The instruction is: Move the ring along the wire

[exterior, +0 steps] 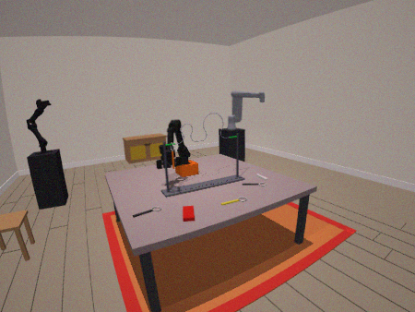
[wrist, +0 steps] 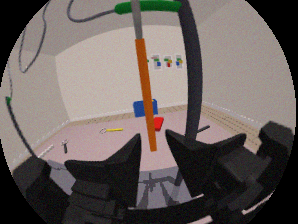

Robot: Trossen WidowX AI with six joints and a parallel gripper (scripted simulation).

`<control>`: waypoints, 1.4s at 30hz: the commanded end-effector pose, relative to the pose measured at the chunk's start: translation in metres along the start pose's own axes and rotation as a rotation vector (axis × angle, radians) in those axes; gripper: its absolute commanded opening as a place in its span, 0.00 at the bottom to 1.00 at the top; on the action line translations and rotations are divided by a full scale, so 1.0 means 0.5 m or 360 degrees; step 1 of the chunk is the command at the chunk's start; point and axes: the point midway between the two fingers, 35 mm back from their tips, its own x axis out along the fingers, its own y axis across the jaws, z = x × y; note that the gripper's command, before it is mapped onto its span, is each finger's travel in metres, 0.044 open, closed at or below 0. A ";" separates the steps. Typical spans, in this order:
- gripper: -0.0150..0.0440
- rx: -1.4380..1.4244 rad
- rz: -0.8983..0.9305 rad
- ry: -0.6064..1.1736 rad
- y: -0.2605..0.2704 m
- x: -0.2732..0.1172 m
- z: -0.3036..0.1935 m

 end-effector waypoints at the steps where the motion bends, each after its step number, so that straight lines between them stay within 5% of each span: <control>1: 0.53 -0.0001 -0.0007 -0.0007 -0.002 0.012 0.003; 33: 0.53 0.0000 -0.0007 -0.0014 0.003 0.062 0.004; 42: 0.12 -0.0003 0.0000 -0.0011 0.004 0.062 0.003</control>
